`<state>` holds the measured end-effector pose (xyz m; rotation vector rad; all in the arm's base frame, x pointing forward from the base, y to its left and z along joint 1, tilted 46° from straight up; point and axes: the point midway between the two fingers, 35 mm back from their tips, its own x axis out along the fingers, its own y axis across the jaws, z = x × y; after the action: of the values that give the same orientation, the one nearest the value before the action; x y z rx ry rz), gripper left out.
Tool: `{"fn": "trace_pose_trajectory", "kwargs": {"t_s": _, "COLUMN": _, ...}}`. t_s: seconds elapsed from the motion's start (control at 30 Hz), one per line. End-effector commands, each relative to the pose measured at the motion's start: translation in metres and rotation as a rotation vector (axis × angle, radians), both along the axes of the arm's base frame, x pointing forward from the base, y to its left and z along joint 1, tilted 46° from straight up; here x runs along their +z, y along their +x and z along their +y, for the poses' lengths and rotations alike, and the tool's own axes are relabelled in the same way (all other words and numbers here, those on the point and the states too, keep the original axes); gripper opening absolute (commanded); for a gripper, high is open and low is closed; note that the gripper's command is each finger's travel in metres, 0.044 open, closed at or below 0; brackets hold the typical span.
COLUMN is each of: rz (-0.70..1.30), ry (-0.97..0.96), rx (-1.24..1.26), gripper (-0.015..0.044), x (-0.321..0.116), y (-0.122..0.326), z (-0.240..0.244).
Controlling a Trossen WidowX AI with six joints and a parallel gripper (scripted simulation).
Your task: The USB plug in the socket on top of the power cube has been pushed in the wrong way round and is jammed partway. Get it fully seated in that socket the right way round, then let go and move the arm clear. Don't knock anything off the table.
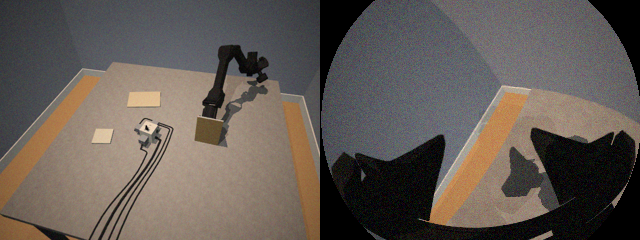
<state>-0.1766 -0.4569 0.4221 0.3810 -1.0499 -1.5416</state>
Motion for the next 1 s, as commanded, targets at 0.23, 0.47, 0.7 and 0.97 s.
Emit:
{"fn": "trace_pose_trajectory", "kwargs": {"t_s": 0.23, "rz": -0.026, "ry": 0.125, "rx": 0.082, "gripper": 0.0440, "x": -0.029, "y": 0.070, "z": -0.022}}
{"fn": "trace_pose_trajectory", "kwargs": {"t_s": 0.47, "rz": 0.189, "ry": 0.191, "rx": 0.211, "gripper": 0.0440, "x": -0.024, "y": 0.171, "z": -0.019}}
{"fn": "trace_pose_trajectory", "kwargs": {"t_s": 0.7, "rz": 0.134, "ry": 0.174, "rx": 0.487, "gripper": 0.0440, "x": -0.013, "y": 0.295, "z": 0.004}}
{"fn": "trace_pose_trajectory", "kwargs": {"t_s": 0.97, "rz": 0.085, "ry": 0.338, "rx": 0.838, "gripper": 0.0440, "x": -0.052, "y": 0.457, "z": 0.063}}
